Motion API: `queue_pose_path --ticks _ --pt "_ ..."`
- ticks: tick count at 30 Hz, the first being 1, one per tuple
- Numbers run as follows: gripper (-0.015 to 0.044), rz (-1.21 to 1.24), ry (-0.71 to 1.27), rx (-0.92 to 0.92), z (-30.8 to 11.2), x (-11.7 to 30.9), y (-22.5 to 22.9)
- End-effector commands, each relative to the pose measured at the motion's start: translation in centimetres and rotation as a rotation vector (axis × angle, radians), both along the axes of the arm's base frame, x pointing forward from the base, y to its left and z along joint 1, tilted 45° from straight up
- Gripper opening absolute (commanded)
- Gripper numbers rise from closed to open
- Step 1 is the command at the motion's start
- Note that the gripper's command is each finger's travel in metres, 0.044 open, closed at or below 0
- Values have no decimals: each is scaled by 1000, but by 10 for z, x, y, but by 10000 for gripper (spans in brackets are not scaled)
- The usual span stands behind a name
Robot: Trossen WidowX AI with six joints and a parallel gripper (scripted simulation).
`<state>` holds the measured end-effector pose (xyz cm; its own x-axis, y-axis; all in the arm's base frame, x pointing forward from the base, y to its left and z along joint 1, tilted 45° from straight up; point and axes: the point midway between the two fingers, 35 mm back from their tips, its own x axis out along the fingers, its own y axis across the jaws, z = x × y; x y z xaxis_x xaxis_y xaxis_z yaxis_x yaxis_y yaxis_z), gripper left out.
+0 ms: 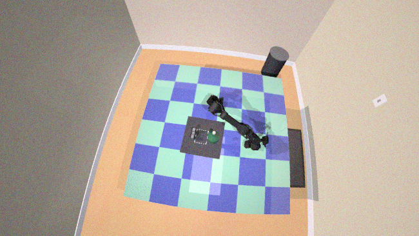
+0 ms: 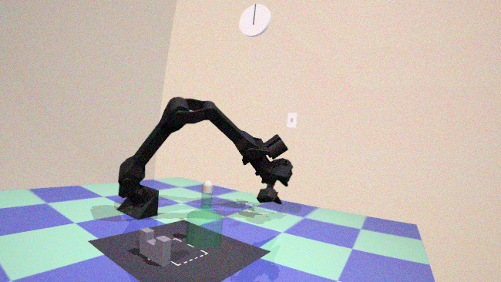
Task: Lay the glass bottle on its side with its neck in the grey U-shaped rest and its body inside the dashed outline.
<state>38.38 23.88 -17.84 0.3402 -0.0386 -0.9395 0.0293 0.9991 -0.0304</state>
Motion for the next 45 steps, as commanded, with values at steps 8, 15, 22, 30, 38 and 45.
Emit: queue_pose_path --ticks 8,15,22,30,38,45 --pt "440 335 78 -345 69 -17 -31" --pt "440 791 277 -763 166 -49 -78" --pt "440 1160 508 -1059 246 -78 -118" --pt "440 1282 691 -1066 269 -85 -141" --pt "440 1220 916 -781 253 -78 -165" --pt "440 1220 916 -781 255 -79 -167"
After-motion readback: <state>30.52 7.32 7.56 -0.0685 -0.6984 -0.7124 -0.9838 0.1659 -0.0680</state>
